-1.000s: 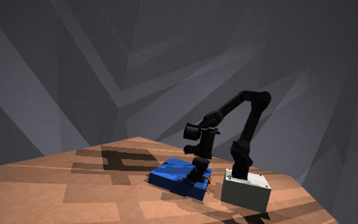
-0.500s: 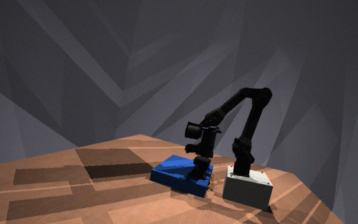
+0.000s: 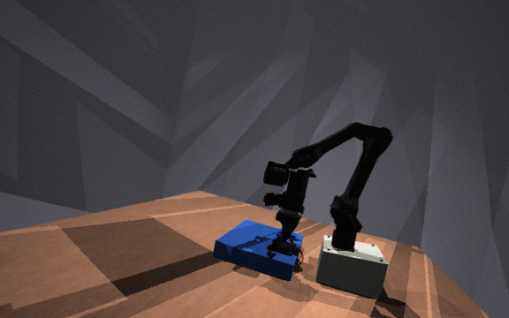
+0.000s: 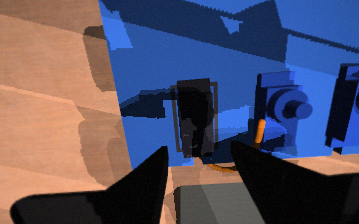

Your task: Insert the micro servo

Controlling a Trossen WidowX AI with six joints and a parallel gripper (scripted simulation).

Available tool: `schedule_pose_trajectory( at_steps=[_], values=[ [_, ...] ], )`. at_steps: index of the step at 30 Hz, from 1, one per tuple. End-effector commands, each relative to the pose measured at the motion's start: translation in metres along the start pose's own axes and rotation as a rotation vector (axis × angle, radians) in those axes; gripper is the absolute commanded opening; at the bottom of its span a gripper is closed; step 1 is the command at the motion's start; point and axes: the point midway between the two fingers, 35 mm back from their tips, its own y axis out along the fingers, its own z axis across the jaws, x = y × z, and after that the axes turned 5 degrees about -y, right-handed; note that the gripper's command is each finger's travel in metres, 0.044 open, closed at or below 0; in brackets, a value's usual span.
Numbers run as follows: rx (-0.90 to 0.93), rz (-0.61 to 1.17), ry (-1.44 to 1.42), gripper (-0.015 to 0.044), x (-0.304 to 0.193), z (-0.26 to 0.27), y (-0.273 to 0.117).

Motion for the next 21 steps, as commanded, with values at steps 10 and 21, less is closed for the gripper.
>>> schedule_pose_trajectory(
  at_steps=[10,21],
  values=[
    [-0.004,-0.006,0.001,0.044,0.098,-0.01,-0.062],
    [-0.005,-0.025,0.008,0.044,0.092,-0.01,-0.111]
  ],
)
